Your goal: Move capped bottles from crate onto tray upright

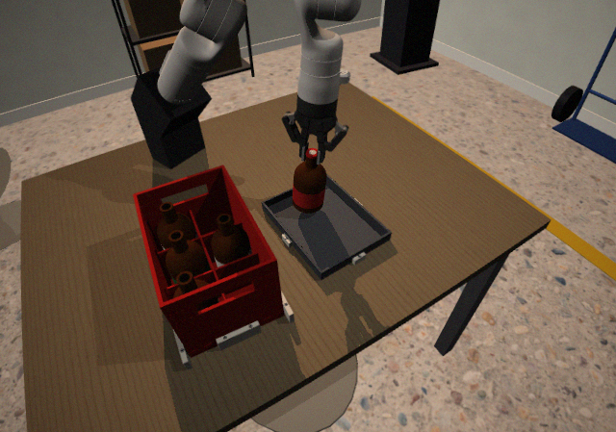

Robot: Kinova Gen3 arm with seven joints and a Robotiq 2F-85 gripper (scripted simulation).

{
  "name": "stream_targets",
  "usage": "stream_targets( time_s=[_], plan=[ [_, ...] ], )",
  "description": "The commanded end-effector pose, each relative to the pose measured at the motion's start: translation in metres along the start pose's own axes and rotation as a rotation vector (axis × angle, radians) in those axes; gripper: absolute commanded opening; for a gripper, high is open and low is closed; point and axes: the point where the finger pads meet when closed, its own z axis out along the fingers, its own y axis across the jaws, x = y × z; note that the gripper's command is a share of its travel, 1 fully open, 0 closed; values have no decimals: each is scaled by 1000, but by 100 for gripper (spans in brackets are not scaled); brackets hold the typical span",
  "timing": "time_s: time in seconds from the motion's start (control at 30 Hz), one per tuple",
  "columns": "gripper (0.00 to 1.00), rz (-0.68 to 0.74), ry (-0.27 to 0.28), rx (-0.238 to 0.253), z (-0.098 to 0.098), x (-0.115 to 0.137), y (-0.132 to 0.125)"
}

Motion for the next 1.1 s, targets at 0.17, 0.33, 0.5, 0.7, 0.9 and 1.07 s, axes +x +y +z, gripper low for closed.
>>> stream_targets(
  time_s=[0.17,0.33,0.5,0.7,0.9,1.07],
  plan=[
    [0,-3,5,-1,4,2,-1],
    [0,0,1,-1,4,1,1],
    [0,-1,2,-1,6,2,1],
    [0,-3,4,-1,8,2,0],
    [0,-3,2,0,9,1,2],
    [0,-3,3,0,11,2,1]
  ],
)
